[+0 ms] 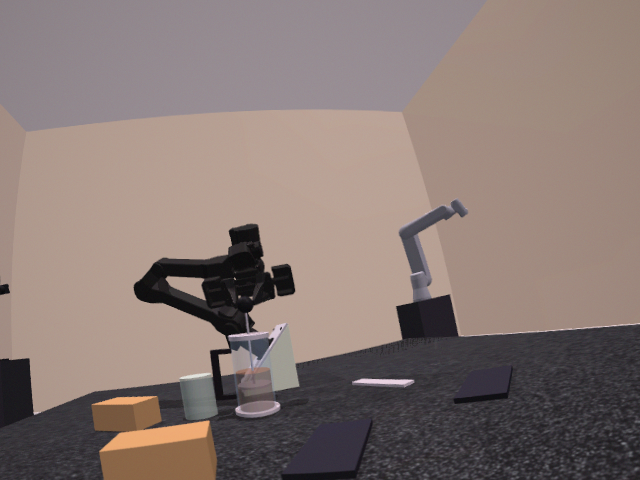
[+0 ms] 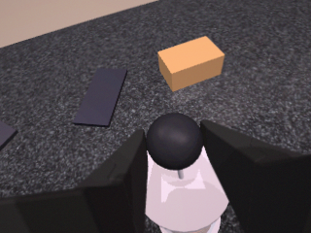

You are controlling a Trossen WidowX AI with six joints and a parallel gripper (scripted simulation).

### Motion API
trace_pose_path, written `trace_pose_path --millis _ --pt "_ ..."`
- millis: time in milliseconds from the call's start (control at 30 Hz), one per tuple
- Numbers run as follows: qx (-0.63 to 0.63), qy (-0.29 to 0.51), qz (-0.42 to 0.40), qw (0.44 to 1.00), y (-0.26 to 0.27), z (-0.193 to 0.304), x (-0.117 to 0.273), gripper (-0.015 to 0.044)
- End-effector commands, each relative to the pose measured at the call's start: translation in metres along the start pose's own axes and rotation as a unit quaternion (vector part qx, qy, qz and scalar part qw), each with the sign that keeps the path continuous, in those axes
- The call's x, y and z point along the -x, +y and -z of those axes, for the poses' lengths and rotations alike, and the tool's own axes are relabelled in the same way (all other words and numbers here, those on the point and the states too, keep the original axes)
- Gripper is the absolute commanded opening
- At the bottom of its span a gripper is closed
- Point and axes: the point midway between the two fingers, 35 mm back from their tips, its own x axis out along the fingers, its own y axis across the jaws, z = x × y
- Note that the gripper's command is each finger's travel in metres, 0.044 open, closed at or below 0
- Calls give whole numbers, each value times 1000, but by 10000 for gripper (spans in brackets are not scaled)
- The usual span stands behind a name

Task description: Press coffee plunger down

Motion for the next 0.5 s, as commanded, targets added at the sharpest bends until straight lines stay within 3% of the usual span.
trace_pose_path --millis 0,467 --pt "7 7 -10 1000 3 15 -6 130" --pt "9 -2 -4 1000 -2 20 -17 130"
